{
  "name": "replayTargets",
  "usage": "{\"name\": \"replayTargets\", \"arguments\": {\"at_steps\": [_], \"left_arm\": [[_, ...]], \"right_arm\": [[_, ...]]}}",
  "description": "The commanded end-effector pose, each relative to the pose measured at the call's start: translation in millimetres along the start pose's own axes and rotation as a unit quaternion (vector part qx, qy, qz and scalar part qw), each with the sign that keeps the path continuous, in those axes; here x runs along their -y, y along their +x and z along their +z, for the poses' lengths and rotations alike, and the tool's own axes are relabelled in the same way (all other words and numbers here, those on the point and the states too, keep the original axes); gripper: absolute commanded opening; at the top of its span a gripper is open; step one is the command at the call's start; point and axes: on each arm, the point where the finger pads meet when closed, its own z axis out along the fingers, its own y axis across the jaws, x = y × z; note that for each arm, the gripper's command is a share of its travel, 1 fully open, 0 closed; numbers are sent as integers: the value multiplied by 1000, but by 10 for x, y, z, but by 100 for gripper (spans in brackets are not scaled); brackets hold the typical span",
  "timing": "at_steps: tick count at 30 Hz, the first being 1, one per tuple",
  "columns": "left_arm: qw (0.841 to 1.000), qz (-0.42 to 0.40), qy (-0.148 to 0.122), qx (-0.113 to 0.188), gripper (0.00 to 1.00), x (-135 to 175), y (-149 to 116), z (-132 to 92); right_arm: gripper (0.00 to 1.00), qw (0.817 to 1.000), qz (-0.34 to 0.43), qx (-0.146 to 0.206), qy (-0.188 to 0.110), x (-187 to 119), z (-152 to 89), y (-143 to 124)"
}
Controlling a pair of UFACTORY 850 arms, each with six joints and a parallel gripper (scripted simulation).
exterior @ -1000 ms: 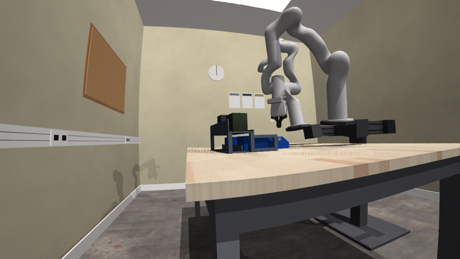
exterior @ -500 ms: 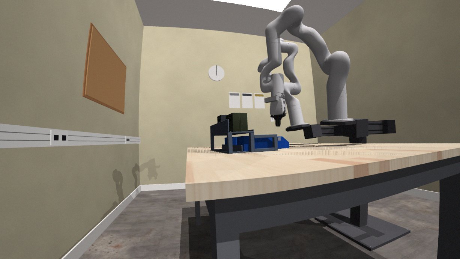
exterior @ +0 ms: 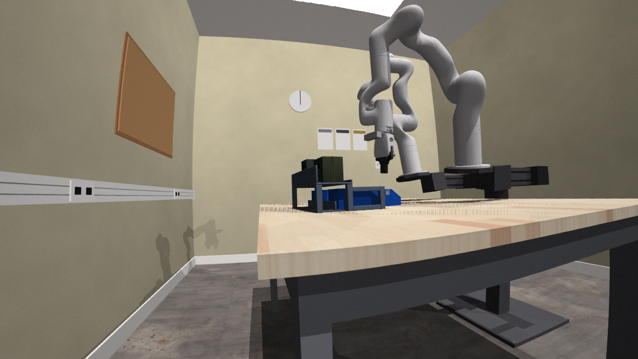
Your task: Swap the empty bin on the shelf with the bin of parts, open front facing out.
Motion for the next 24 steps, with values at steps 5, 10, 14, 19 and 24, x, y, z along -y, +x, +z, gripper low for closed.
{"name": "replayTargets", "arguments": {"at_steps": [5,10,14,19,24], "left_arm": [[998,65,17,18,0,19,73,-47],[997,72,17,18,0,22,81,-52],[997,73,17,19,0,23,82,-53],[997,73,17,19,27,23,82,-53],[997,73,17,19,27,23,82,-53]], "right_arm": [[100,1000,0,-1,0,0,-9,4],[100,1000,0,-1,0,0,-9,4],[100,1000,0,-1,0,0,-9,4],[100,1000,0,-1,0,0,-9,4],[100,1000,0,-1,0,0,-9,4]]}}
